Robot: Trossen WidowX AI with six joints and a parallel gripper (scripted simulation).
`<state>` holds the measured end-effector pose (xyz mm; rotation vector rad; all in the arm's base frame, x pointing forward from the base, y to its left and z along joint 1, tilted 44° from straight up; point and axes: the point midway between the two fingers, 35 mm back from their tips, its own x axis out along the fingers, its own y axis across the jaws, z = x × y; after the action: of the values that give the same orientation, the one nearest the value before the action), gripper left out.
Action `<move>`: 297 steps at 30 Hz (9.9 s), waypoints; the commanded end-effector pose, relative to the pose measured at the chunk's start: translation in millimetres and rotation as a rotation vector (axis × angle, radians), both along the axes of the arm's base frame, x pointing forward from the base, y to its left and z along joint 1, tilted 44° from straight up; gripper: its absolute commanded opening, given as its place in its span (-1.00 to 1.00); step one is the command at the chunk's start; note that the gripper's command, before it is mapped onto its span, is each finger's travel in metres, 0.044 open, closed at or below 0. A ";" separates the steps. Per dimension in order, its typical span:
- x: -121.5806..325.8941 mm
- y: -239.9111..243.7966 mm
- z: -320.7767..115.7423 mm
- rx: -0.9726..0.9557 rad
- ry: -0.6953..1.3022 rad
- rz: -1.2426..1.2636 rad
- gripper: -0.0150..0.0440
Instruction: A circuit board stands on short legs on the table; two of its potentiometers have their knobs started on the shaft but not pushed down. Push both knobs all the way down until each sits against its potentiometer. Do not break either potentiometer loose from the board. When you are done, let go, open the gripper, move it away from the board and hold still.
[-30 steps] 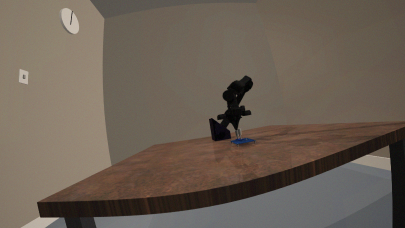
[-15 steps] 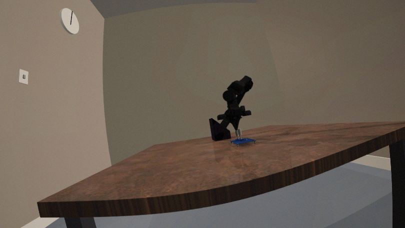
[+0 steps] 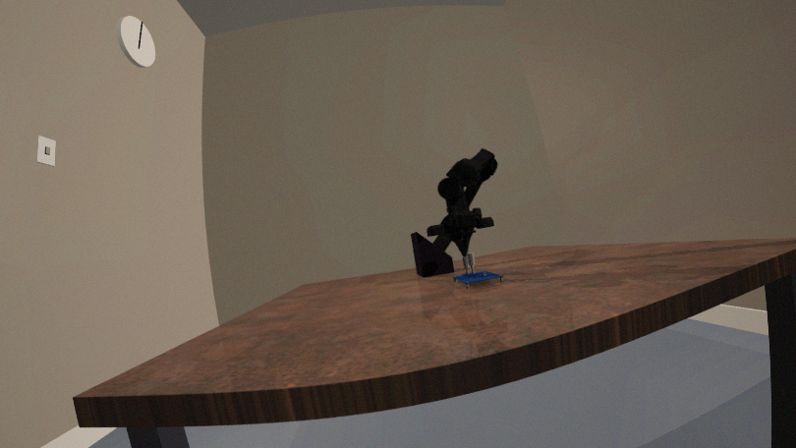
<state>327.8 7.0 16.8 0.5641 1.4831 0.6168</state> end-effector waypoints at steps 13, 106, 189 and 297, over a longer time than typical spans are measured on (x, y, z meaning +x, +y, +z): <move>1.1 4.7 -3.5 0.003 -0.003 0.002 -0.49; 1.0 12.4 -11.5 0.003 -0.004 0.002 -0.49; 1.4 3.7 -2.7 0.002 -0.003 0.002 -0.49; 51.6 -2.2 7.3 0.003 -0.007 0.002 -0.49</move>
<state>378.5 1.8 25.7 0.5617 1.4808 0.6175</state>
